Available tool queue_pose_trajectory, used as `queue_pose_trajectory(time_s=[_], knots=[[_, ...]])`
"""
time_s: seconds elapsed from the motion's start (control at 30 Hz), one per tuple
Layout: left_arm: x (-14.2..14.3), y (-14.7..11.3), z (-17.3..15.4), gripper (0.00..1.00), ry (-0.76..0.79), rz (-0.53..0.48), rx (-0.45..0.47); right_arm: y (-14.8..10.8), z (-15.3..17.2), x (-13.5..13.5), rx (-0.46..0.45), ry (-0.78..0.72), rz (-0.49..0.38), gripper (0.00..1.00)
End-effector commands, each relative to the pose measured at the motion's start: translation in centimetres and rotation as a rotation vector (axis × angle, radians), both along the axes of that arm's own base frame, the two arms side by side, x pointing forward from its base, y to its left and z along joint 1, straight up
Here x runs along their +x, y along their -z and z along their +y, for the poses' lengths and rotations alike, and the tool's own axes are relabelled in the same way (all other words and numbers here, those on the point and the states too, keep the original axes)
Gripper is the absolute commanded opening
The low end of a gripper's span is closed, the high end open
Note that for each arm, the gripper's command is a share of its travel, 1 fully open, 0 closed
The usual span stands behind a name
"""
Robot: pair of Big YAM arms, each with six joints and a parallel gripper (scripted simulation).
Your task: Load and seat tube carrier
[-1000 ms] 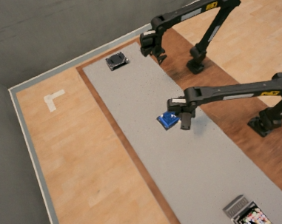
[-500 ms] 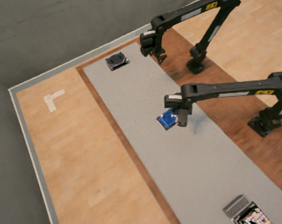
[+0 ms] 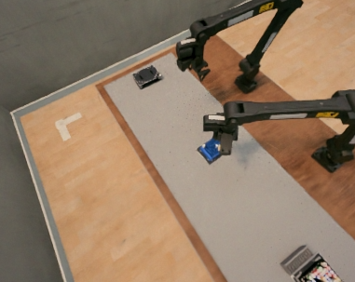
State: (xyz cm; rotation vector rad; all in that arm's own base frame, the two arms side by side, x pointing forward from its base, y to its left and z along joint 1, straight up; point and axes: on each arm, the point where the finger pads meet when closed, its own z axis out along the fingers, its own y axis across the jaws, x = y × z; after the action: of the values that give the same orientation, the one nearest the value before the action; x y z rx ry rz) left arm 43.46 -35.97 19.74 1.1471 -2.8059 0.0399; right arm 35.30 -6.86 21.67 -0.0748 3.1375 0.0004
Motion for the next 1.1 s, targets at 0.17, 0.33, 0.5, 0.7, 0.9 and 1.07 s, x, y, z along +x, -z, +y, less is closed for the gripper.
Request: queue_pose_trajectory(time_s=[0.17, 0.33, 0.5, 0.7, 0.9, 1.07], knots=[[0.7, -1.9, -2.9, 0.09, 0.002, -0.028, -0.024, -1.2, -0.1, 0.8, -0.007, 0.013, -0.032, 1.0], [0.7, -1.9, -4.1, 0.09, 0.004, -0.027, -0.038, -1.2, -0.1, 0.8, -0.007, 0.013, -0.032, 1.0], [1.4, -2.0, -6.7, 0.09, 0.005, -0.054, -0.093, -1.2, -0.1, 0.8, -0.007, 0.013, -0.032, 1.0], [1.1, -1.8, -6.3, 0.09, 0.004, -0.046, -0.039, -1.2, -0.1, 0.8, -0.007, 0.013, -0.032, 1.0], [0.9, -1.8, -6.0, 0.09, 0.001, -0.037, -0.021, -1.2, -0.1, 0.8, -0.007, 0.013, -0.032, 1.0], [0.9, -3.3, -5.5, 0.09, 0.004, -0.053, -0.034, -1.2, -0.1, 0.8, -0.007, 0.013, -0.032, 1.0]])
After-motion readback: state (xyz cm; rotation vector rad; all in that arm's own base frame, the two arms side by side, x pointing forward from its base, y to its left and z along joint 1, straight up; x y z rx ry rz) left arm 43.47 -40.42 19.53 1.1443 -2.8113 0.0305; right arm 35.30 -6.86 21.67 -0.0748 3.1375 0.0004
